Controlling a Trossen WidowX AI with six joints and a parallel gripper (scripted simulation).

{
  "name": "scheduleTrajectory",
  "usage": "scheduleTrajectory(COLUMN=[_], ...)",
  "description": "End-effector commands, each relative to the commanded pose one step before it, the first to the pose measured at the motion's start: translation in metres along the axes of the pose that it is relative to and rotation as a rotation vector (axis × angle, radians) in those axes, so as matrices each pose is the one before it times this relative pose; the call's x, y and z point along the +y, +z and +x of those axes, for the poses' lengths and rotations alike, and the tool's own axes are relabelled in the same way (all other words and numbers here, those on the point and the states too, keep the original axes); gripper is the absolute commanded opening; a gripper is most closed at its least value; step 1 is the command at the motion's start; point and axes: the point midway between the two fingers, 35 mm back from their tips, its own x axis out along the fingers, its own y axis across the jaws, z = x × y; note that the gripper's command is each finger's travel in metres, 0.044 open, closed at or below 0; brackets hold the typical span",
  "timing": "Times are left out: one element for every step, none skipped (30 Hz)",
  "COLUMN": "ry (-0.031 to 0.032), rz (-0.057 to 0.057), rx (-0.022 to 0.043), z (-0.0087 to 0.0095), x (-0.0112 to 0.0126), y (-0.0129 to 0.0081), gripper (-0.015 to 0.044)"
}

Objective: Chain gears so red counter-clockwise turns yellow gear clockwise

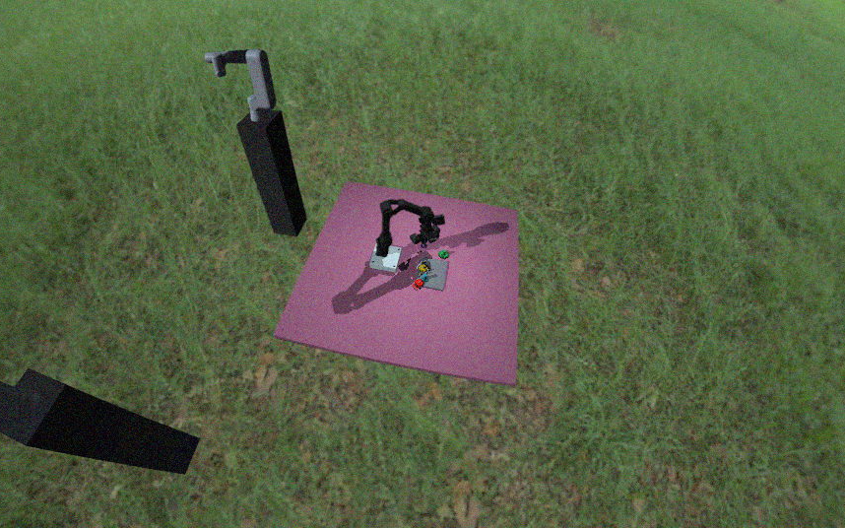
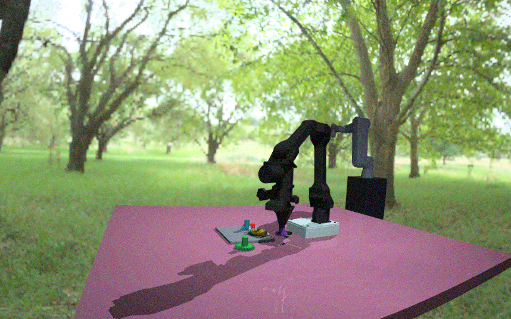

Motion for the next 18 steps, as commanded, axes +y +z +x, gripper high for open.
scheduleTrajectory(ry=[0.01214,-0.00015,-0.00015,-0.00015,-0.00016,-0.00016,-0.00016,-0.00016,-0.00017,-0.00017,-0.00017,-0.00017,-0.00018,-0.00018,-0.00018,-0.00018,-0.00018,-0.00019], rz=[-0.0008,0.0002,0.0002,0.0002,0.0002,0.0002,0.0002,0.0002,0.0002,0.0002,0.0002,0.0002,0.0002,0.0002,0.0002,0.0002,0.0002,0.0002], rx=[-0.00574,0.00003,0.00003,0.00003,0.00003,0.00003,0.00003,0.00003,0.00003,0.00003,0.00004,0.00004,0.00004,0.00004,0.00004,0.00004,0.00004,0.00004], z=[-0.01528,-0.00242,-0.00243,-0.00243,-0.00244,-0.00244,-0.00244,-0.00245,-0.00245,-0.00246,-0.00246,-0.00246,-0.00247,-0.00247,-0.00247,-0.00247,-0.00247,-0.00248], x=[0.00266,0.00007,0.00005,0.00003,0.00000,-0.00002,-0.00005,-0.00007,-0.00009,-0.00012,-0.00014,-0.00017,-0.00019,-0.00021,-0.00024,-0.00026,-0.00029,-0.00031], y=[0.00109,0.00000,0.00000,-0.00001,-0.00002,-0.00003,-0.00003,-0.00004,-0.00005,-0.00006,-0.00006,-0.00007,-0.00008,-0.00009,-0.00009,-0.00010,-0.00011,-0.00012], gripper=[0.0000,0.0000,0.0000,0.0000,0.0000,0.0000,0.0000,0.0000,0.0000,0.0000,0.0000,0.0000,0.0000,0.0000,0.0000,0.0000,0.0000,0.0000])
